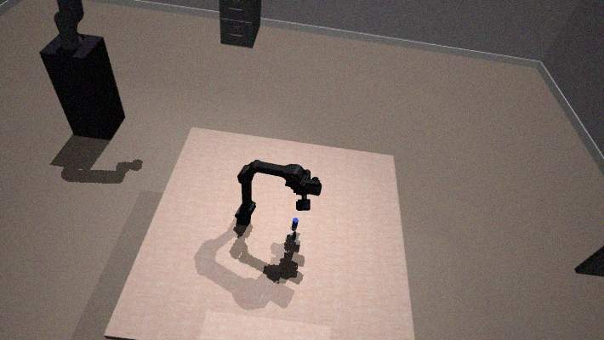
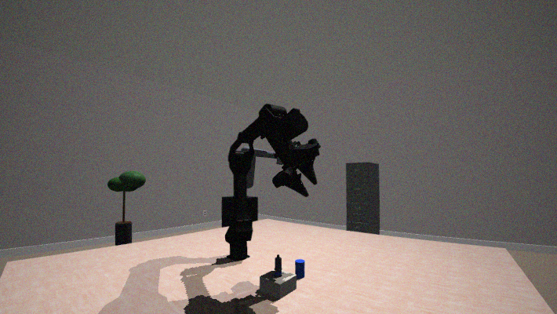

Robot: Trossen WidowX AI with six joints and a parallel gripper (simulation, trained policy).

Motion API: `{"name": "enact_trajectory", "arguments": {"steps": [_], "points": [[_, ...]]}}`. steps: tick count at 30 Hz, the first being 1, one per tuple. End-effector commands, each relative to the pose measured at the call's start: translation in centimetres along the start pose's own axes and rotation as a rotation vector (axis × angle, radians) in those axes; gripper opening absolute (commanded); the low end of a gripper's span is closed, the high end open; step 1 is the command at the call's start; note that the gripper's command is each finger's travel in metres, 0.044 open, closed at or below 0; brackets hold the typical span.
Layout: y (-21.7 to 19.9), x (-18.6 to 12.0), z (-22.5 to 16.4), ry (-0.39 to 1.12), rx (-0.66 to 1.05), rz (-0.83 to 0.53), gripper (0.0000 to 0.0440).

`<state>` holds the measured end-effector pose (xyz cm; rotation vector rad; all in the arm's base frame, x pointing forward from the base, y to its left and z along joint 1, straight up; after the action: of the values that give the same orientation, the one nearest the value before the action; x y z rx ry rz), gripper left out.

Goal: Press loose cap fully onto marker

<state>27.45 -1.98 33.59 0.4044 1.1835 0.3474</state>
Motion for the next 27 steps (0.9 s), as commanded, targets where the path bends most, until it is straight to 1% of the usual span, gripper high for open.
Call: {"name": "enact_trajectory", "arguments": {"steps": [1,27], "points": [[-0.5,0.7,0.1,0.033,-0.003,-0.018,0.0327],[-3.5,5.4,0.0,0.244,-0.042,-0.157,0.0324]]}}
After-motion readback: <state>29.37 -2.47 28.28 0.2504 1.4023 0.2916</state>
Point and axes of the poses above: the point midway between the two fingers, 35 mm back from their tips, its own x axis out along the fingers, its own y axis across the jaws, z = x × y, the point moved 5 cm from there along -x, back along the fingers, and after that the axes turned 4 degrees about x, right-handed, at the moved point
